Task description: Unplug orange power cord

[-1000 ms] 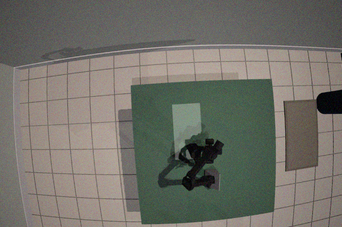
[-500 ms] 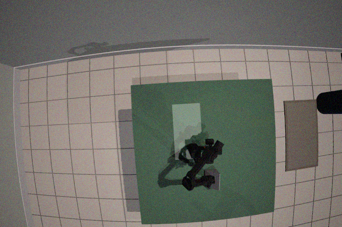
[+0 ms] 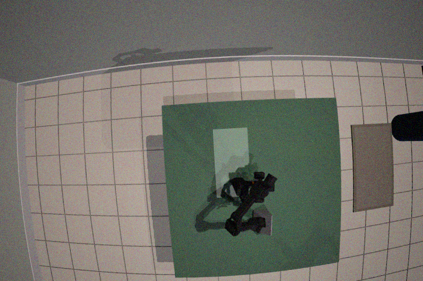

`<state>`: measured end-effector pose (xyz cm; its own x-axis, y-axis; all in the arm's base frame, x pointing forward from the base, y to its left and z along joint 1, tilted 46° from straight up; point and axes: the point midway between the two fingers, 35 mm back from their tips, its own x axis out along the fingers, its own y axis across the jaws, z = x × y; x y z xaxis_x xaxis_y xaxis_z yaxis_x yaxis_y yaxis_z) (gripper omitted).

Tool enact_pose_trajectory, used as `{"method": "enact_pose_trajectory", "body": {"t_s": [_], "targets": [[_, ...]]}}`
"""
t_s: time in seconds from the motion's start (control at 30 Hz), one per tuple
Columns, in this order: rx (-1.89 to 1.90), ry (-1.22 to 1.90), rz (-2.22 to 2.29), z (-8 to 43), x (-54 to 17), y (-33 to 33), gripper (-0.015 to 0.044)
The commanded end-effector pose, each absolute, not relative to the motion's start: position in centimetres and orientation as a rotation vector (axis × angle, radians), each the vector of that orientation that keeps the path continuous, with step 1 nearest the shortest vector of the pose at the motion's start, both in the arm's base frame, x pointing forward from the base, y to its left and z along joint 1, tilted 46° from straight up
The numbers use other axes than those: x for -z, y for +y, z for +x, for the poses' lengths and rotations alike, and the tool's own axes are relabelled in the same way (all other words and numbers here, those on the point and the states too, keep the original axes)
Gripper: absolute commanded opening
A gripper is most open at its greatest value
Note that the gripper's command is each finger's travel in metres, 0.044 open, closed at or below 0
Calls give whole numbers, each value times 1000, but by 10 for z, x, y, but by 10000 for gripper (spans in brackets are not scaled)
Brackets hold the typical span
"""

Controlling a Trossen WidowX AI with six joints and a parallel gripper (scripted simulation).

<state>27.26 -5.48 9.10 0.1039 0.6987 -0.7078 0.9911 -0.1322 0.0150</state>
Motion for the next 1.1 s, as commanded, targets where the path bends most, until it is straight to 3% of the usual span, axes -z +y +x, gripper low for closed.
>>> {"method": "enact_pose_trajectory", "body": {"t_s": [0.0, 1.07], "targets": [[762, 1643, 1891, 274, -91, -54, 0], [770, 1642, 1890, 273, -82, -65, 0]]}}
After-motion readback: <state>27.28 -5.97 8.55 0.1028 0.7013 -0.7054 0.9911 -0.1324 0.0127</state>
